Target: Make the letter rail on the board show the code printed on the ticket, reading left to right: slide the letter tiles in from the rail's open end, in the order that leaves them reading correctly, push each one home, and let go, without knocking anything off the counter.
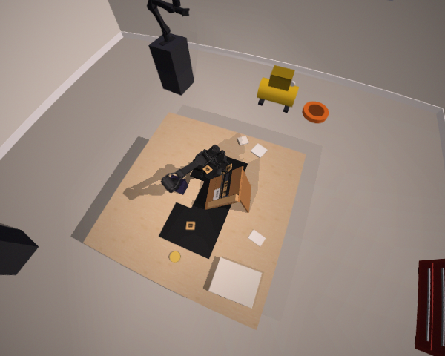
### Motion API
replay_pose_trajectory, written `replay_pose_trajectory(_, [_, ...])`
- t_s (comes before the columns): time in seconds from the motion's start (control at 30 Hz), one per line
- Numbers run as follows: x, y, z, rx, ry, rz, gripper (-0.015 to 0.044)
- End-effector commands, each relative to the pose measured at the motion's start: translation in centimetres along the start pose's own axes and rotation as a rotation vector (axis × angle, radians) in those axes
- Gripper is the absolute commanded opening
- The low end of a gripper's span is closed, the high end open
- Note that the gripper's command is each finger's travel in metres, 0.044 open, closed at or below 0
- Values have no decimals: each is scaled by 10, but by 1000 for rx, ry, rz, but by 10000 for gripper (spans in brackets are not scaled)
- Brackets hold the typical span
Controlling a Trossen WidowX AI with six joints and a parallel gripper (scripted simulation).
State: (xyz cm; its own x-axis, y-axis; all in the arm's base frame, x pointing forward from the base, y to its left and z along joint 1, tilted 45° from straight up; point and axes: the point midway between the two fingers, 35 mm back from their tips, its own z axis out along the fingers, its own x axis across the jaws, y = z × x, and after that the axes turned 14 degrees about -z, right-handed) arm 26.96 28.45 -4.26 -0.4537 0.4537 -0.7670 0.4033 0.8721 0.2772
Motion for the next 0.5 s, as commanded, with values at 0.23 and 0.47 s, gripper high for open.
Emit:
replay_pose_trajectory(0.23, [-4,-2,0,1,5,-5,0])
replay_pose_trajectory(0.47, [-8,-3,0,1,5,-5,0])
